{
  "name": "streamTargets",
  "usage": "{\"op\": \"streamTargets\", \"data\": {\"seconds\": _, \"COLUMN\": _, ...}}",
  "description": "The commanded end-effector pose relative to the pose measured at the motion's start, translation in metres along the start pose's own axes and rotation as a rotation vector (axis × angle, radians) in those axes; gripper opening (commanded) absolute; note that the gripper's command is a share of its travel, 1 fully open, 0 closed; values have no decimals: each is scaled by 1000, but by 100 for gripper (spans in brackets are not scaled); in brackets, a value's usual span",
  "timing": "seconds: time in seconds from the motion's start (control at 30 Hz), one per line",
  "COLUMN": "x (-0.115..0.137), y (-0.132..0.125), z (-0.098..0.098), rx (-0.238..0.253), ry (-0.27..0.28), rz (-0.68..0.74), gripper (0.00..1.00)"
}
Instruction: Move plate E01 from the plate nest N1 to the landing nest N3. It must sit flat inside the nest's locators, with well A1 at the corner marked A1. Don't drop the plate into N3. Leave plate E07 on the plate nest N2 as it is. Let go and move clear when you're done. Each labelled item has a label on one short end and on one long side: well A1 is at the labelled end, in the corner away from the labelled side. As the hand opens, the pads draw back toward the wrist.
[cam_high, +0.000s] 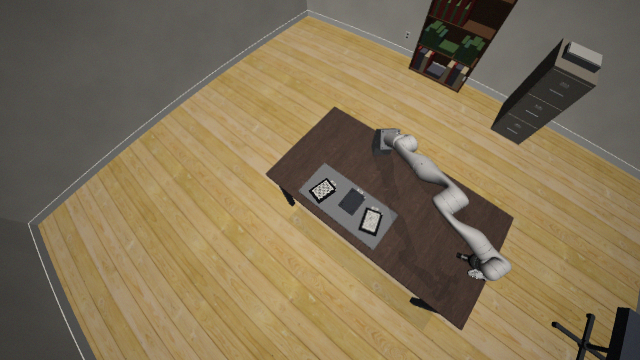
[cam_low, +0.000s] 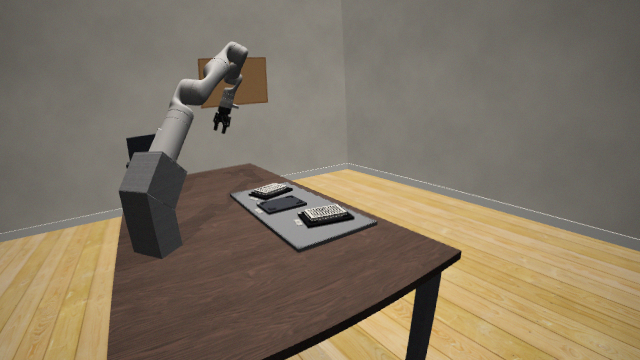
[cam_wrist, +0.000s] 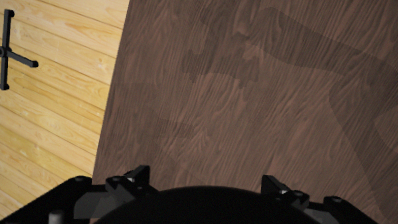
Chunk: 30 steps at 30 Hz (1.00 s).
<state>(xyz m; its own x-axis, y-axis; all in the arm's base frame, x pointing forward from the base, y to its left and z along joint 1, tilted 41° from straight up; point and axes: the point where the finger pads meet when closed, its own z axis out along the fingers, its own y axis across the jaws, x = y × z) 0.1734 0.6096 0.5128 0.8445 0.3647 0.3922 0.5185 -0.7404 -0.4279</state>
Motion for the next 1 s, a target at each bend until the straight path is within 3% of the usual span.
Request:
{"op": "streamTargets", "data": {"seconds": 0.0, "x": 0, "y": -1, "z": -2, "rx": 2, "ry": 2, "rz": -1, "gripper": 100}}
{"op": "streamTargets", "data": {"seconds": 0.53, "x": 0, "y": -1, "z": -2, "rx": 2, "ry": 2, "rz": -1, "gripper": 100}}
{"op": "streamTargets", "data": {"seconds": 0.97, "x": -2, "y": 23, "z": 3, "rx": -15, "ry": -12, "rz": -129, "gripper": 100}}
